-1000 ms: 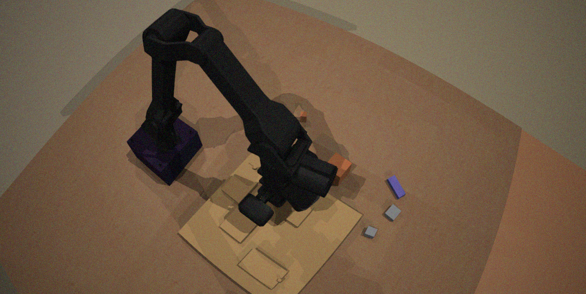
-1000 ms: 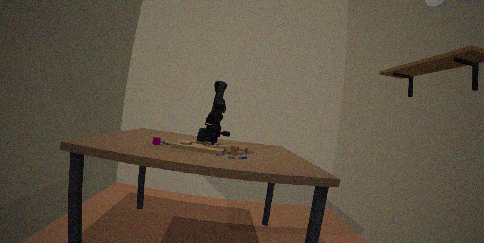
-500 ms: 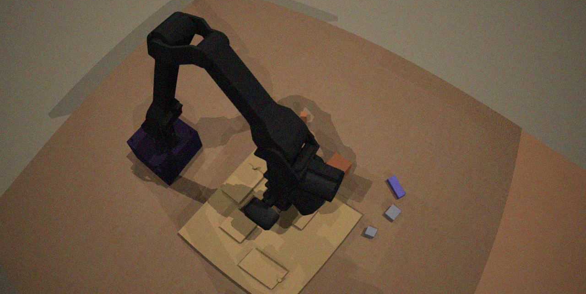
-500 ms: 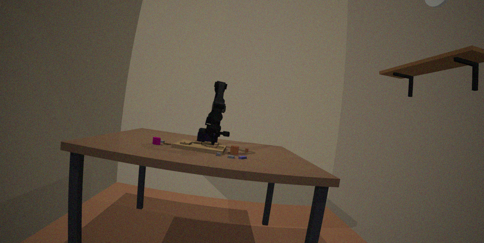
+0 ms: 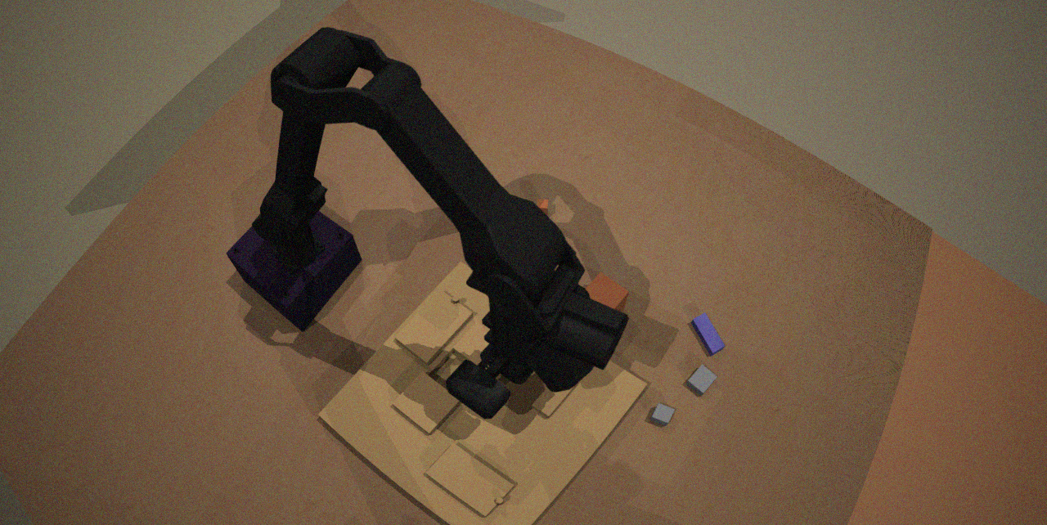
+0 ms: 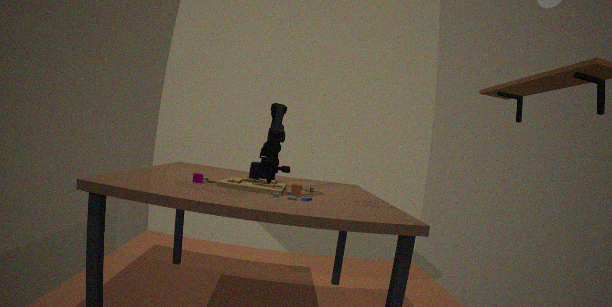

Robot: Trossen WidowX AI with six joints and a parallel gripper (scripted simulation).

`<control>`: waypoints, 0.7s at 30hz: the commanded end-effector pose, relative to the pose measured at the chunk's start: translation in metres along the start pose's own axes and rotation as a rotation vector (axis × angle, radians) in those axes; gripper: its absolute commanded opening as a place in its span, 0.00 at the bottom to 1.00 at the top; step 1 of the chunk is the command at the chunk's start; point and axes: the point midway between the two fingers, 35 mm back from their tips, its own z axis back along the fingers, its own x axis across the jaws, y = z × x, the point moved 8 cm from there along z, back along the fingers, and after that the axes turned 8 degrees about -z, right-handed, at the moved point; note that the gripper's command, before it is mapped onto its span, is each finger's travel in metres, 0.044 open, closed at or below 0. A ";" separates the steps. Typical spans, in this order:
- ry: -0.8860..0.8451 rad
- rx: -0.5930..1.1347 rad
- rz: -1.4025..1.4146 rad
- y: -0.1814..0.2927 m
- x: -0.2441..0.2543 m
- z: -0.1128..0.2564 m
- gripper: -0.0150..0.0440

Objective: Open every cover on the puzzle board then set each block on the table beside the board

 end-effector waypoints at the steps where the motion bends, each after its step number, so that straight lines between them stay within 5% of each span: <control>1: -0.006 -0.006 0.004 -0.007 0.002 0.001 0.25; 21: -0.007 -0.008 0.004 -0.026 0.005 0.002 0.25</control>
